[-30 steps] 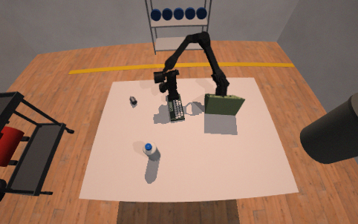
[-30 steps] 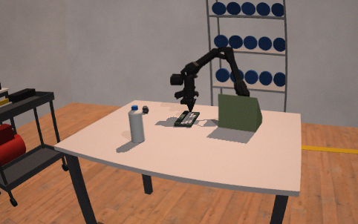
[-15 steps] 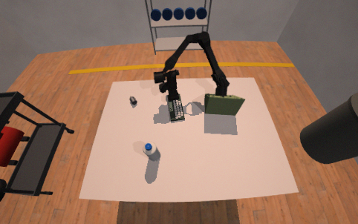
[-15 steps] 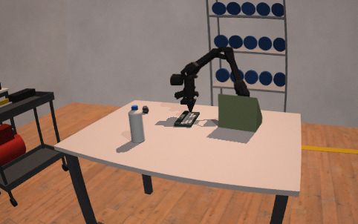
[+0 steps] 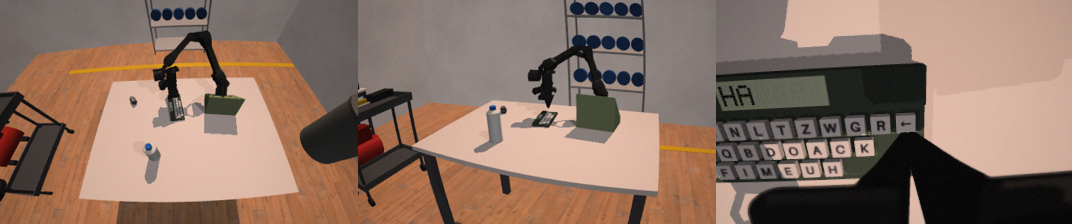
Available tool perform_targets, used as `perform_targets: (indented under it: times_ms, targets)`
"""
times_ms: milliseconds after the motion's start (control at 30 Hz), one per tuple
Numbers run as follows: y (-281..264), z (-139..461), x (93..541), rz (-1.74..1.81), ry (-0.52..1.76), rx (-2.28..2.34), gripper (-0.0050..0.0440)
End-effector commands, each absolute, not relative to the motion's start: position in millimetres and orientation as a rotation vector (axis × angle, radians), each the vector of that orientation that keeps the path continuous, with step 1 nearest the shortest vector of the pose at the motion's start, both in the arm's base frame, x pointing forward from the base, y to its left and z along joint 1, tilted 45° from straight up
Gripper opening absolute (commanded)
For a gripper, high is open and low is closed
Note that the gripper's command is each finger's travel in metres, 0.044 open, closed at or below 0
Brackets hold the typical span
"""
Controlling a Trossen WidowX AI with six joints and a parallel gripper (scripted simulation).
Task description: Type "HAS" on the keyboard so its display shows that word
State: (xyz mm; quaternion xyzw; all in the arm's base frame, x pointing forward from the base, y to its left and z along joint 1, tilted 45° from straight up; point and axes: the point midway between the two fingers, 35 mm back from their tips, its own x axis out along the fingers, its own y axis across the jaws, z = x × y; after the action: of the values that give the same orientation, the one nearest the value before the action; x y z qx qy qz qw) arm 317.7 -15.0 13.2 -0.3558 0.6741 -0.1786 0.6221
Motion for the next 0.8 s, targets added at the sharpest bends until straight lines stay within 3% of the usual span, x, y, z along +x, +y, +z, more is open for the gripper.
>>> perform_targets:
  times_ms: [0, 133, 367, 767]
  targets:
    - [-7, 27, 323, -0.416, 1.52, -0.799, -0.005]
    - [5, 9, 323, -0.405, 1.528, -0.801, -0.005]
    - [86, -68, 295, -0.399, 1.538, -0.798, -0.005]
    - [93, -95, 278, -0.417, 1.547, -0.817, -0.005]
